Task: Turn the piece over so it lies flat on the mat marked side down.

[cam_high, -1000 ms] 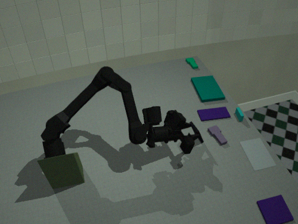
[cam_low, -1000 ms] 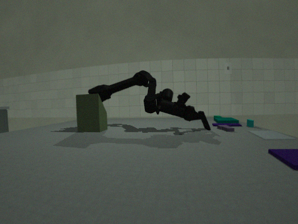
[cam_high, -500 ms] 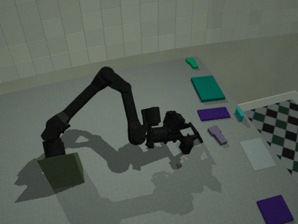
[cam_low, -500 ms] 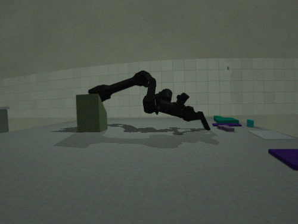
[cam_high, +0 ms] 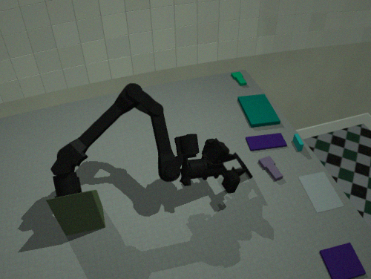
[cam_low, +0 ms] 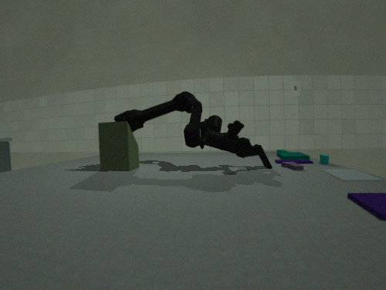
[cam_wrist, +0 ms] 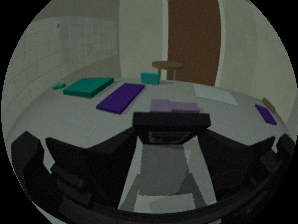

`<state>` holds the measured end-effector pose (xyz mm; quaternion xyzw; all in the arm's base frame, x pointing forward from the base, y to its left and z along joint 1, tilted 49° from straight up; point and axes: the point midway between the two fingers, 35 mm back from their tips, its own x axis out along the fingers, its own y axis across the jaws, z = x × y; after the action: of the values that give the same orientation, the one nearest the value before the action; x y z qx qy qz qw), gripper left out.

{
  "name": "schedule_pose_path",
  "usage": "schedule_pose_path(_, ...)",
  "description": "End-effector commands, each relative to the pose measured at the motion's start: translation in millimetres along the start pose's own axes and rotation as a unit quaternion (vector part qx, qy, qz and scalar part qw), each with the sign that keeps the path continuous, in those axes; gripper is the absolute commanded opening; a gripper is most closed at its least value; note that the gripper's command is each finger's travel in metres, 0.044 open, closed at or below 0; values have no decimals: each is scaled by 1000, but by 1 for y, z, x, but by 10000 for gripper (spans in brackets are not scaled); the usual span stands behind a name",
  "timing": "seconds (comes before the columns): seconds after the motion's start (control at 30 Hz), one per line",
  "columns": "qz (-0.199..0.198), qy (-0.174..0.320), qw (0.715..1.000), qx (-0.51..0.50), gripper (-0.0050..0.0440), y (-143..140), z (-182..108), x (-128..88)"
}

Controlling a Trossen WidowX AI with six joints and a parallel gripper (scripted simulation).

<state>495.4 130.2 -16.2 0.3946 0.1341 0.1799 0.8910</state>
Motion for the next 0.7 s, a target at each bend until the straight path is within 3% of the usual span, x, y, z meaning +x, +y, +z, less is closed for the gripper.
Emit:
schedule_pose_path(0.0,1,9,1000,-1,0,0,-7,-1)
schedule_pose_path(0.67,2,3,1000,-1,0,0,-7,-3)
